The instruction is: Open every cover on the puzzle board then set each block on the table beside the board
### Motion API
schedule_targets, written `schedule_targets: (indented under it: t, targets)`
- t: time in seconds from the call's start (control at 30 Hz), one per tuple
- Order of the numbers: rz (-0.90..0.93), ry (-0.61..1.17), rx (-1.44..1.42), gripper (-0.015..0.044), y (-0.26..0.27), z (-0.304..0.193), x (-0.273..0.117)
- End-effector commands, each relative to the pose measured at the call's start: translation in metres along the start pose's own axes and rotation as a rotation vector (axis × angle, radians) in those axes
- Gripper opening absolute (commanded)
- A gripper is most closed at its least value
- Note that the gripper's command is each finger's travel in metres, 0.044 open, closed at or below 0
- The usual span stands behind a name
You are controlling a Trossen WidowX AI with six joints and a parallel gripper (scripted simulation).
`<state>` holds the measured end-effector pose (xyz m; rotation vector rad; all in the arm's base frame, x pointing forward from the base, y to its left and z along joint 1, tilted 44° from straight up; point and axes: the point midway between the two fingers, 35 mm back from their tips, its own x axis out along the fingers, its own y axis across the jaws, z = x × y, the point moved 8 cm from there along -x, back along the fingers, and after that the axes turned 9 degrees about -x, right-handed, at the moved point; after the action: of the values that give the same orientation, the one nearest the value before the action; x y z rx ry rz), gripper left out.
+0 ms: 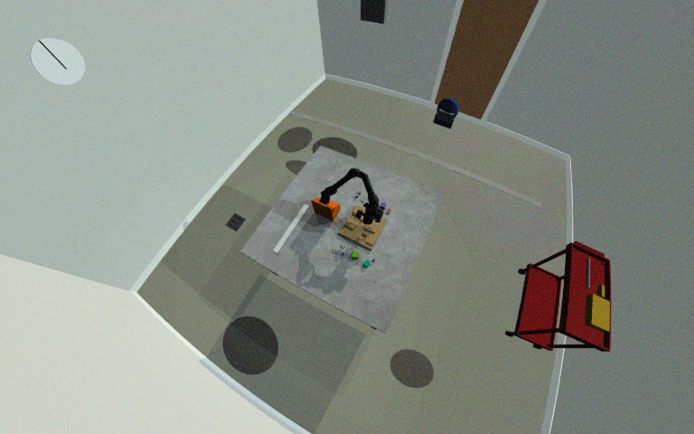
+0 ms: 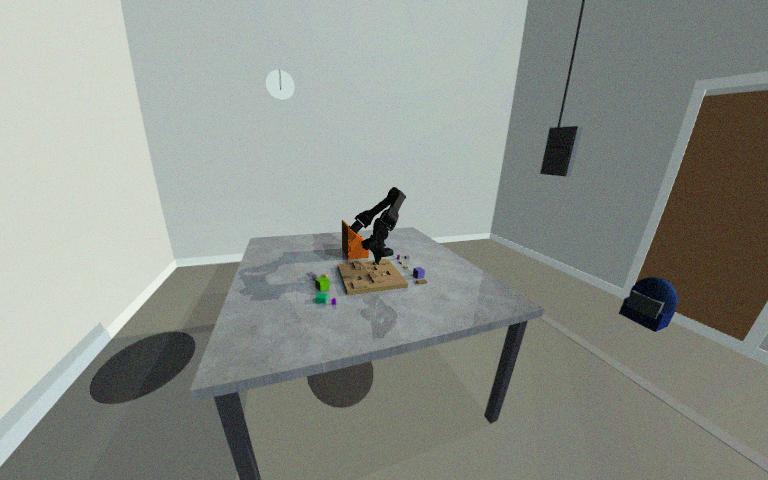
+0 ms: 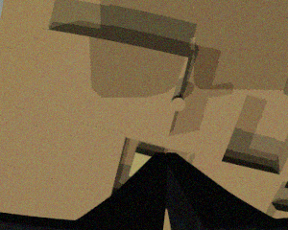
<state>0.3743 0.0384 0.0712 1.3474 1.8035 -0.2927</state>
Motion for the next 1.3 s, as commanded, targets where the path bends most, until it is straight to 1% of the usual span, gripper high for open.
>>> schedule_targets:
  t: [0.0, 0.1, 0.37, 0.73, 0.83, 0.9, 0.97, 1.27]
  targets:
    - [0.005, 0.018, 0.164, 0.0, 0.008, -0.018, 0.001]
    - [0.004, 0.027, 0.273, 0.0, 0.013, -0.03, 0.001]
    - [0.004, 0.028, 0.28, 0.0, 0.014, -0.032, 0.003]
    - [0.005, 0.029, 0.28, 0.0, 0.015, -0.034, 0.048]
    - [0.006, 0.029, 0.217, 0.0, 0.015, -0.034, 0.048]
    - [0.007, 0.029, 0.138, 0.0, 0.016, -0.034, 0.049]
    - [0.009, 0.028, -0.006, 0.0, 0.016, -0.034, 0.051]
    - [0.021, 0.023, -0.862, 0.0, 0.017, -0.035, 0.059]
